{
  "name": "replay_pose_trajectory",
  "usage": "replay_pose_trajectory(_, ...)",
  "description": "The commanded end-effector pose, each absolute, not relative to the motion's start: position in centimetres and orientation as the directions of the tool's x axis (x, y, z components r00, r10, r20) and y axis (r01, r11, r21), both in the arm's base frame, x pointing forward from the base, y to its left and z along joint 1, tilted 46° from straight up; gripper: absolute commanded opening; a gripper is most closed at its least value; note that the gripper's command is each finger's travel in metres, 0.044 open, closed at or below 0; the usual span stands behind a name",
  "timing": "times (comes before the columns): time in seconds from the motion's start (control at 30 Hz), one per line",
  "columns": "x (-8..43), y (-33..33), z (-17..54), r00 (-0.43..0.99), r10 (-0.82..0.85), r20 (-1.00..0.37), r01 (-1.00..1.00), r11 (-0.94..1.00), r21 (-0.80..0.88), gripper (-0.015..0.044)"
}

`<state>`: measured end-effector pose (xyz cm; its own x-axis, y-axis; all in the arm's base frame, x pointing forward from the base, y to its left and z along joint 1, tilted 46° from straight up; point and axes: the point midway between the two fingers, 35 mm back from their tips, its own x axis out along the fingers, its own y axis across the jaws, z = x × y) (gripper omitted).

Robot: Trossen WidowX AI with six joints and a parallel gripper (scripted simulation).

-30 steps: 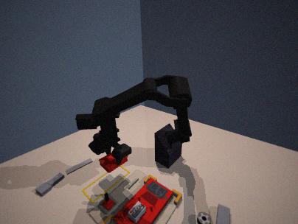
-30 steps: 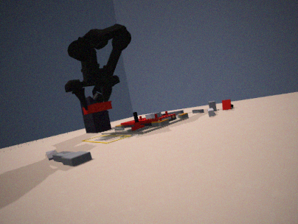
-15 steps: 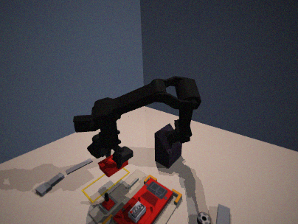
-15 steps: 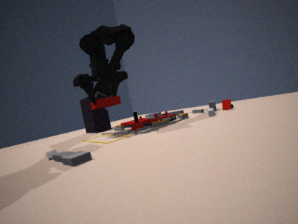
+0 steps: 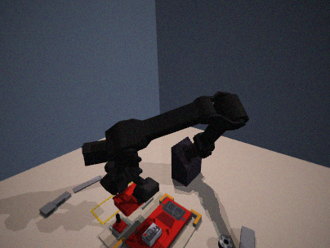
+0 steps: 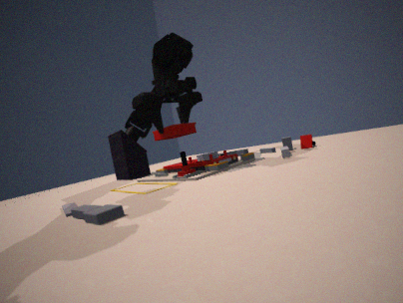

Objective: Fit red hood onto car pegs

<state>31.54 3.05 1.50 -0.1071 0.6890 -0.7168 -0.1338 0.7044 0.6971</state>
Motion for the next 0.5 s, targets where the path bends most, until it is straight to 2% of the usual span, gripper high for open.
replay_pose_trajectory(0.0, 31.7, 4.8, 3.2, -0.109, 0.694, -0.712, -0.139, 0.698, 0.702, 0.0000)
replay_pose_trajectory(0.47, 31.0, 9.5, 7.7, -0.117, 0.707, -0.698, -0.168, 0.678, 0.715, 0.0000)
